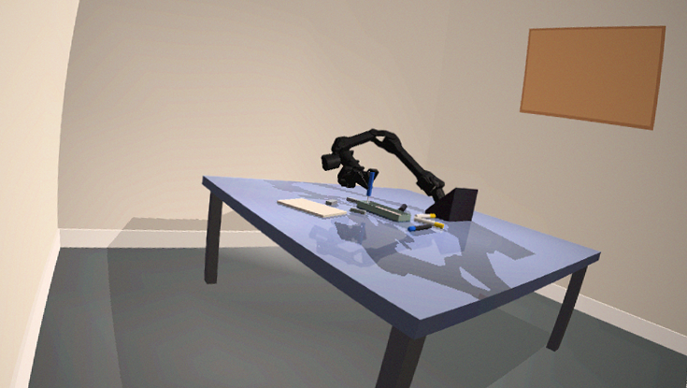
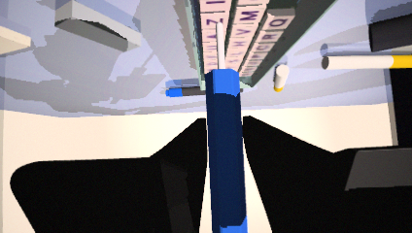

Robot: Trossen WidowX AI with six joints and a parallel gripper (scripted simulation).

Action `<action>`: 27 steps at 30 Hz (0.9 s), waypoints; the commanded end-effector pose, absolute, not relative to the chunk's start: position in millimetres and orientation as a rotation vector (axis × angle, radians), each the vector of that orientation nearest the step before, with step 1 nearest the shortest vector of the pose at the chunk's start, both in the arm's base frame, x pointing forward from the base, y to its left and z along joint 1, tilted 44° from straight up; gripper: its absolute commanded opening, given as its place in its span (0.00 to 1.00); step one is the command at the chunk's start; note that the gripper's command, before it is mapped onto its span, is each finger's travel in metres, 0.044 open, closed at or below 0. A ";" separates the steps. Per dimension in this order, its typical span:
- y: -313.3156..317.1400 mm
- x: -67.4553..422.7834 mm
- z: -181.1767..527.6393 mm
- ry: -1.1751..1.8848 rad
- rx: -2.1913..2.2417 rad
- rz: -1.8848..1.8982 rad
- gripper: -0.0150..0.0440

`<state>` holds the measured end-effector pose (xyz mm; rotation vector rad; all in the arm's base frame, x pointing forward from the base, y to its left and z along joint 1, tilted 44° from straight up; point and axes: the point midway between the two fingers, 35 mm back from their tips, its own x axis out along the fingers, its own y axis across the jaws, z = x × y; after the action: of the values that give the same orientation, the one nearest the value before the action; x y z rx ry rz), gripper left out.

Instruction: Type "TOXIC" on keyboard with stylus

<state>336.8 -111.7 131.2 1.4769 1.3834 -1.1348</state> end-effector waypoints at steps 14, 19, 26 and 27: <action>-113.7 338.7 132.5 1.379 1.471 -1.132 0.39; -114.6 338.6 131.6 1.379 1.471 -1.132 0.39; -118.2 338.2 127.9 1.379 1.471 -1.132 0.39; -118.2 338.2 127.9 1.379 1.471 -1.132 0.39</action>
<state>338.1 -116.9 128.6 1.4774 1.3807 -1.1339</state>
